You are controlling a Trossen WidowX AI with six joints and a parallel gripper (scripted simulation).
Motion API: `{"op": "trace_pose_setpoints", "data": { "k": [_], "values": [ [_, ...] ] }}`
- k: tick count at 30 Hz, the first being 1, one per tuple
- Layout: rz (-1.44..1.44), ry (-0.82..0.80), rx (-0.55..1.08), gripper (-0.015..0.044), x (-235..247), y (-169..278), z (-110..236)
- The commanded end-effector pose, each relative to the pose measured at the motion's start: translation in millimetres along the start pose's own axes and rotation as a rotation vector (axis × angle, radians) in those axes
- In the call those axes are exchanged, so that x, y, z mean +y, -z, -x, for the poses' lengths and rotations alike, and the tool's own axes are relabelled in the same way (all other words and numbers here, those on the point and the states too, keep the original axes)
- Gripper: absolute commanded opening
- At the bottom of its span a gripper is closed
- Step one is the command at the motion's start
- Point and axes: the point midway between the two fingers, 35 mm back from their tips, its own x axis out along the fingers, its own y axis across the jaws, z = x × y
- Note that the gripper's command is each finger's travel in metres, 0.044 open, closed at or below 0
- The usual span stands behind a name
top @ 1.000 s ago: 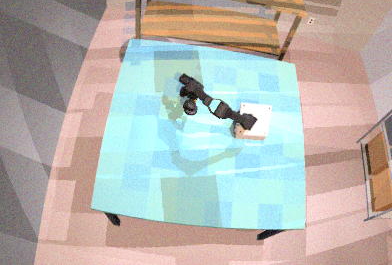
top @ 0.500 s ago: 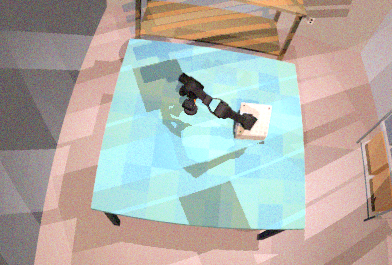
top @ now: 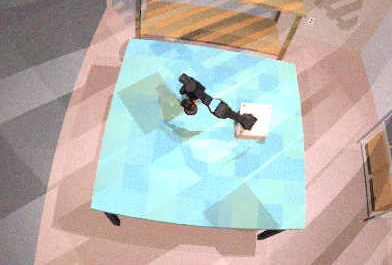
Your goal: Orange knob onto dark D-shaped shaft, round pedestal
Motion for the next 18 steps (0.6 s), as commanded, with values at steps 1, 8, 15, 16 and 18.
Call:
{"op": "trace_pose_setpoints", "data": {
  "k": [1,8,15,16,18],
  "values": [
    [-0.010,-0.001,-0.001,0.0000,-0.4,1.7,0.5],
    [-0.010,-0.001,-0.001,0.0000,-0.2,0.9,-1.4],
    [-0.010,-0.001,-0.001,0.0000,0.0,0.0,-1.8],
    [-0.010,-0.001,-0.001,0.0000,0.0,0.0,-1.8],
    [-0.010,-0.001,-0.001,0.0000,0.1,0.2,1.2]
  ]
}}
